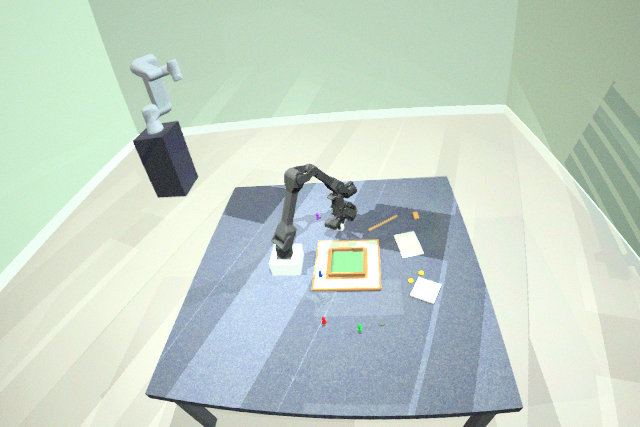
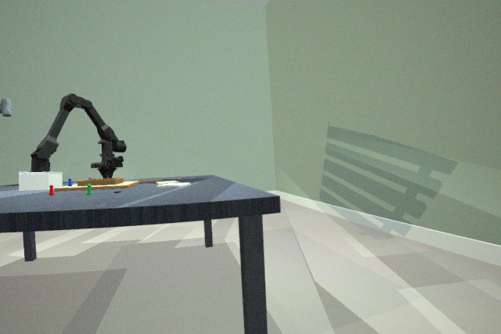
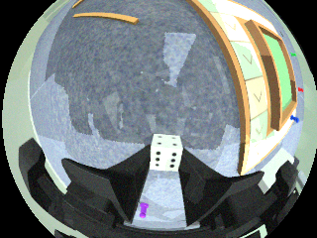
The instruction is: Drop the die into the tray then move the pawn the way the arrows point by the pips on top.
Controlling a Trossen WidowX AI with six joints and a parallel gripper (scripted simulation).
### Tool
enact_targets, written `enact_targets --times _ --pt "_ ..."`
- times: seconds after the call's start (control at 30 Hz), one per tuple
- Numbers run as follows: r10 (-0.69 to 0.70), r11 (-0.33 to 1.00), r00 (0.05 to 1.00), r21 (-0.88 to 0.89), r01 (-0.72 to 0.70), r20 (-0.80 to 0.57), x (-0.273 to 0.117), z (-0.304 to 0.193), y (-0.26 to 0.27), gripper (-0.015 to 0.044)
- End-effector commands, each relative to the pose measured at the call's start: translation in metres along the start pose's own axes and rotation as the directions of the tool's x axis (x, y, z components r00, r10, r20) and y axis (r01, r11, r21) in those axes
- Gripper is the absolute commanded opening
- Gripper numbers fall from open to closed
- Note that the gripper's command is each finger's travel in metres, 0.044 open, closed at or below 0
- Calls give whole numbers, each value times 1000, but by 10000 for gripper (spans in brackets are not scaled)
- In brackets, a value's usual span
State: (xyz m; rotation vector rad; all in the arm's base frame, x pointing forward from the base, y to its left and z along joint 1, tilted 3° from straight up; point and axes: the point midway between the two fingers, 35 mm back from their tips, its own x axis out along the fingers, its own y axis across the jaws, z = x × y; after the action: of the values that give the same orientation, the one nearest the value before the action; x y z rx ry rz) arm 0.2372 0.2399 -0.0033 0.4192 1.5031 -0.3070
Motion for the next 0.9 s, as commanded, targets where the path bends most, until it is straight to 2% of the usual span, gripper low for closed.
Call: enact_targets --times 0.0,0.43,0.63,0.87 --pt "8 1000 1000 -5 -8 0 -20 4 2 0" --pt "0 1000 1000 19 0 -2 -115 8 -4 0" --pt "-1 1000 1000 13 1 -2 -119 11 -7 0" --pt "-5 998 1000 -58 5 1 -112 42 -29 0"
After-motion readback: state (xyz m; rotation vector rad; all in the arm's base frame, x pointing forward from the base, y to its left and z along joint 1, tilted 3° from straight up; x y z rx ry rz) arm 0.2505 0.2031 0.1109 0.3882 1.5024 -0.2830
